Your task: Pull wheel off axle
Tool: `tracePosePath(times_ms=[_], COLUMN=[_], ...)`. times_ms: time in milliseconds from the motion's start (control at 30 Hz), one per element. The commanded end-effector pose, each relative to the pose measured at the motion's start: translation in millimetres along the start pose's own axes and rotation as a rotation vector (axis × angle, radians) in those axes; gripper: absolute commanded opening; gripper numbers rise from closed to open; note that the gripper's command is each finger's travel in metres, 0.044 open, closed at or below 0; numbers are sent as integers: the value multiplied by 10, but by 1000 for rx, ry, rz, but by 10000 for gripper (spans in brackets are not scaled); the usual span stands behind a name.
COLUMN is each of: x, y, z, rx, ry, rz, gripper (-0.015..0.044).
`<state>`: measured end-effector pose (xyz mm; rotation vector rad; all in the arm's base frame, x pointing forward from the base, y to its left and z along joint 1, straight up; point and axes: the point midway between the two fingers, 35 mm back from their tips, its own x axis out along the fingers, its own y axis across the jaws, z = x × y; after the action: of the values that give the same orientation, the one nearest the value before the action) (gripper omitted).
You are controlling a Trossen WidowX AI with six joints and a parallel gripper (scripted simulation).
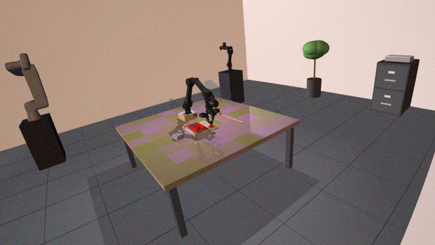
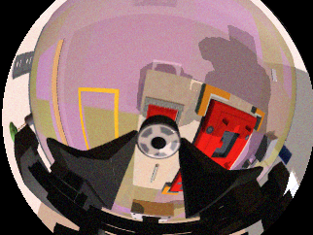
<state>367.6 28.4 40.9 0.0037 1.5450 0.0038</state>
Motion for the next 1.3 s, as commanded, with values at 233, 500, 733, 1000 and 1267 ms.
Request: tracePosePath(times_ms=[233, 500, 733, 1000, 1267], x=[-72, -99, -121, -147, -174], y=[3, 3, 3, 3, 3], z=[4, 3, 3, 2, 1], rx=[-2, -2, -3, -3, -3], ry=[-6, -7, -8, -8, -9], rz=[-1, -1, -2, -2, -2], gripper=[0, 0, 0, 0, 0])
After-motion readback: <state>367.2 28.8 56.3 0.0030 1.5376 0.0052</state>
